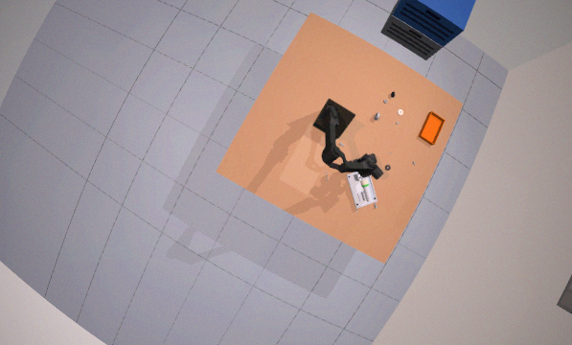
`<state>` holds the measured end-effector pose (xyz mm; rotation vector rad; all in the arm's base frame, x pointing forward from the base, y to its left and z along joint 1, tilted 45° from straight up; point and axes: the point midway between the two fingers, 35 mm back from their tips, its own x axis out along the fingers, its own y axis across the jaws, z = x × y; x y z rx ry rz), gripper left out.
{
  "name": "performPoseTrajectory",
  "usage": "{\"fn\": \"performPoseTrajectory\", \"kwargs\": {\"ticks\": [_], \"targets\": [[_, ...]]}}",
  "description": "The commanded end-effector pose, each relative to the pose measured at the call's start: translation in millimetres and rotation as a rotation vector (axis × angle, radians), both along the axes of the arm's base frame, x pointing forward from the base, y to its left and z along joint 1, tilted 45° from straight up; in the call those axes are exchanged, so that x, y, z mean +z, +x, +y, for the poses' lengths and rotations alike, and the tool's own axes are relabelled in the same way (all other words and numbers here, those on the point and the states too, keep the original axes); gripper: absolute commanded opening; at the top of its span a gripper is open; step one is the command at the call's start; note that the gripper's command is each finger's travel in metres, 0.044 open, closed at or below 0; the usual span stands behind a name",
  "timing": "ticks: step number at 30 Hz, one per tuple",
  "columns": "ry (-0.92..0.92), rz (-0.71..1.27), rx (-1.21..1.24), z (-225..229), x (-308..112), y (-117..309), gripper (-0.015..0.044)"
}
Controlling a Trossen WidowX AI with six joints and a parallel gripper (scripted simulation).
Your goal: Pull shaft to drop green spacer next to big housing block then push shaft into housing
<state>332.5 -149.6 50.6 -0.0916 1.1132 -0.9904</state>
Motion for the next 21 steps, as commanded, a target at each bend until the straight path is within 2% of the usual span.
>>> {"fn": "performPoseTrajectory", "kwargs": {"ticks": [1,21], "targets": [[-0.001,-0.001,-0.003,0.2,0.0,-1.0,0.0000],[-0.001,-0.001,-0.003,1.2,-1.3,-3.0,0.0000]]}}
